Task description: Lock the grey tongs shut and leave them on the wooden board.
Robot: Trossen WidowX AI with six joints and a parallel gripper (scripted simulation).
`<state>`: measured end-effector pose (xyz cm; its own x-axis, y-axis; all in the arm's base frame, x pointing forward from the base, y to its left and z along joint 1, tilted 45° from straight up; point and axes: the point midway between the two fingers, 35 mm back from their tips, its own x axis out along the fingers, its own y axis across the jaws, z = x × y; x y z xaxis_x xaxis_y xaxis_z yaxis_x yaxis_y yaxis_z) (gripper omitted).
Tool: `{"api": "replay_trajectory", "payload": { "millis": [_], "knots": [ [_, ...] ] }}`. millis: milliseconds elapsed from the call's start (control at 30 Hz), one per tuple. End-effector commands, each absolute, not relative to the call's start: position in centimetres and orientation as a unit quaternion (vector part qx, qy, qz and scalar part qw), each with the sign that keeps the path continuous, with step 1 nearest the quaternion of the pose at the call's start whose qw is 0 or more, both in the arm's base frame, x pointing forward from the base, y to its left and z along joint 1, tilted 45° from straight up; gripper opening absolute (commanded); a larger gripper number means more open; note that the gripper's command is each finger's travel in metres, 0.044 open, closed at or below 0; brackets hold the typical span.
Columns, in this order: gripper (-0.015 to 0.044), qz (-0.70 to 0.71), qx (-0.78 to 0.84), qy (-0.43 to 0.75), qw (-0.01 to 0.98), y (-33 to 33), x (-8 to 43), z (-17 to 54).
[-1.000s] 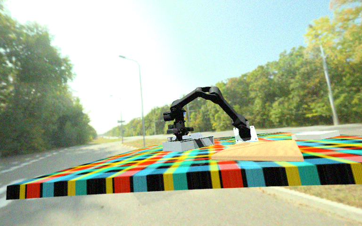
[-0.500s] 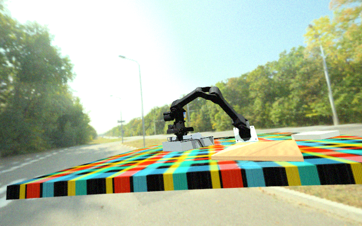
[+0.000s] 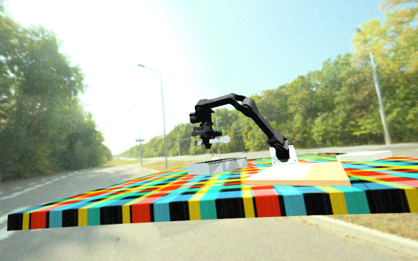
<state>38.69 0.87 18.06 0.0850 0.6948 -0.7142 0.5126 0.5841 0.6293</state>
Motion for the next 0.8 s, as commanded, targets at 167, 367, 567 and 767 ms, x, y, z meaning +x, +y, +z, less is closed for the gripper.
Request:
{"api": "replay_trajectory", "payload": {
  "millis": [167,367,567,767],
  "knots": [
    [-0.015,0.08,0.445,0.675,0.583,0.6,38.5,18.6],
    [-0.015,0.063,0.459,0.679,0.57,2.0,37.9,19.5],
    [-0.015,0.022,0.487,0.681,0.546,4.8,36.3,22.0],
    [-0.015,-0.017,0.516,0.681,0.519,7.3,34.3,24.4]
  ]
}}
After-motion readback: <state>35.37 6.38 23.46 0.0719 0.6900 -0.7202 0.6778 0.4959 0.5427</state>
